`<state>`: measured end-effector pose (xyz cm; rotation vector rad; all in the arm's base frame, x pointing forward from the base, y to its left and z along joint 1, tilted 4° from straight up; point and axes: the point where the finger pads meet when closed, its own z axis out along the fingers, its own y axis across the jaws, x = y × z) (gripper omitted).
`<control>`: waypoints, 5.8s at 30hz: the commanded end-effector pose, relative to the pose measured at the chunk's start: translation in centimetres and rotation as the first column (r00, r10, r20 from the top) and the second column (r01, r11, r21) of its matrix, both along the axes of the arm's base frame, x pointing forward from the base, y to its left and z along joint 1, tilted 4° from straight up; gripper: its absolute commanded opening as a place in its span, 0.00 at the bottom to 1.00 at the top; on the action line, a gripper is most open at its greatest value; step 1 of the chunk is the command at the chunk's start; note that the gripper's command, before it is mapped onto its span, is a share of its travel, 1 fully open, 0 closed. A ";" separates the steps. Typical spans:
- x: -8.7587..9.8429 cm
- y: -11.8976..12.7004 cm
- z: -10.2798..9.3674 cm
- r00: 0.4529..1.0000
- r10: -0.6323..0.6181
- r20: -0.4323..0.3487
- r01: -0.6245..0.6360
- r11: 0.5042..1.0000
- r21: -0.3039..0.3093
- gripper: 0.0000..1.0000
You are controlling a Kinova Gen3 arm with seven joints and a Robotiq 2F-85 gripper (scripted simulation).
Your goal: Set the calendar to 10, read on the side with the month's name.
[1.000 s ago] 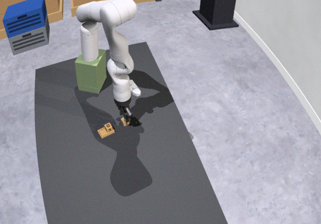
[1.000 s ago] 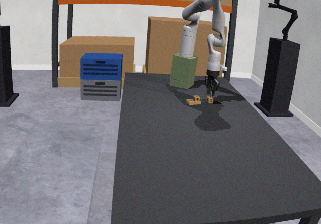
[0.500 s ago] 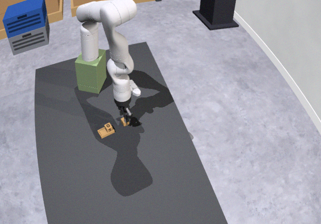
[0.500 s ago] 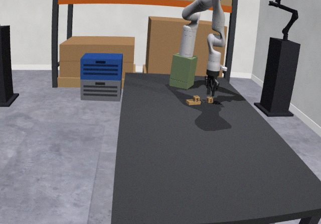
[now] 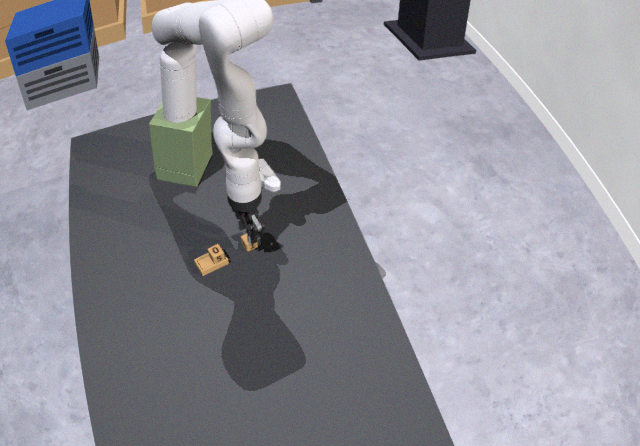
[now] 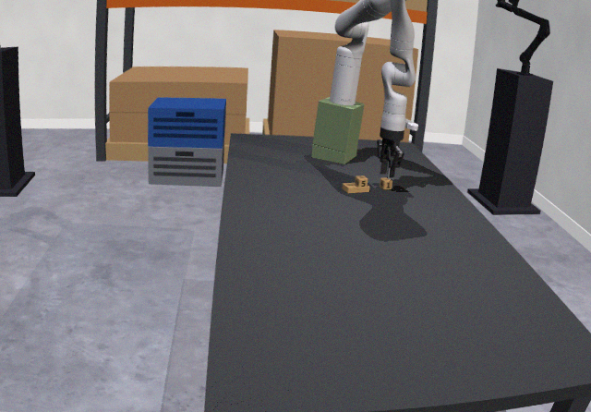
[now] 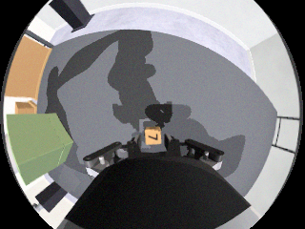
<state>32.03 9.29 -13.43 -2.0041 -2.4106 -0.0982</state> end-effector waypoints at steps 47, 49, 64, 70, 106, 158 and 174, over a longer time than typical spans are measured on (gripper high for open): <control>0.3 0.2 -0.1 1.000 0.011 0.007 -0.011 1.000 0.002 0.46; 0.3 0.2 -0.1 1.000 0.011 0.007 -0.011 1.000 0.002 0.46; 0.1 0.2 0.0 1.000 0.011 0.005 -0.011 1.000 0.002 0.46; 0.1 0.2 0.0 1.000 0.011 0.005 -0.011 1.000 0.002 0.46; 0.0 0.2 0.0 1.000 0.011 0.004 -0.011 1.000 0.001 0.46; 0.2 0.3 -0.3 1.000 0.011 0.008 -0.011 1.000 0.002 0.46; 0.3 0.4 -2.4 1.000 0.010 0.008 -0.010 1.000 0.002 0.46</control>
